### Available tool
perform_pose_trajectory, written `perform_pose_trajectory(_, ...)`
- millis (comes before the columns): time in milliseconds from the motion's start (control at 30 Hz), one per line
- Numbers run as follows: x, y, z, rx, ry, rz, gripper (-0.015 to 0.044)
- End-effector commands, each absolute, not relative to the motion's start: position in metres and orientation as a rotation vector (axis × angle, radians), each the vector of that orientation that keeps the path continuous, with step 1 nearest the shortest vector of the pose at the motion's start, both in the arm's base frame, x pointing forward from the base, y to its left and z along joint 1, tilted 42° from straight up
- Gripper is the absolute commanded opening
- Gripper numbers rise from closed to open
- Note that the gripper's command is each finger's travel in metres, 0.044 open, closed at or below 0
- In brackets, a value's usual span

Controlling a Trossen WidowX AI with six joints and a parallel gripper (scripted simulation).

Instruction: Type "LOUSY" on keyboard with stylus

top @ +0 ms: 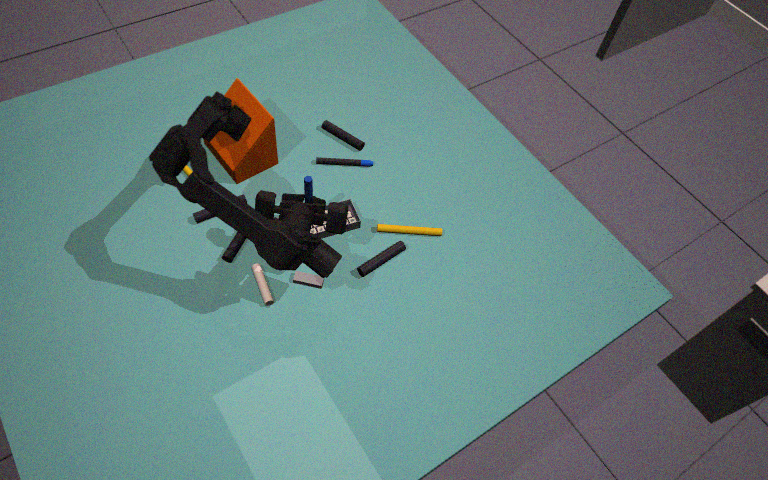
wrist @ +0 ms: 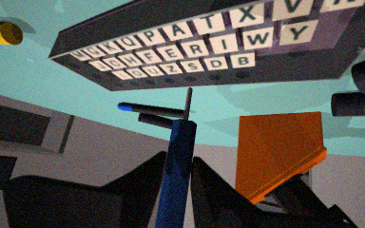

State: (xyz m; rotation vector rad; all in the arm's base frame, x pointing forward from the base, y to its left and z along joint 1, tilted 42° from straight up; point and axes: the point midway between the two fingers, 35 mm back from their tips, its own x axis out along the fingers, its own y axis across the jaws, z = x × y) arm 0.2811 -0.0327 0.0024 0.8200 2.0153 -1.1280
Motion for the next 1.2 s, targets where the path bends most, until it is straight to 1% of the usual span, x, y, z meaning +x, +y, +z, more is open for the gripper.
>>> perform_pose_trajectory(0, 0.282, -0.022, 0.015, 0.825, 2.008, -1.123, 0.0081)
perform_pose_trajectory(267, 0.282, -0.024, 0.013, 0.821, 2.007, -1.121, 0.0085)
perform_pose_trajectory(700, 0.277, -0.045, 0.046, 1.078, 1.811, -1.131, 0.0)
perform_pose_trajectory(1167, 0.265, -0.065, 0.079, 1.327, 1.577, -1.126, 0.0)
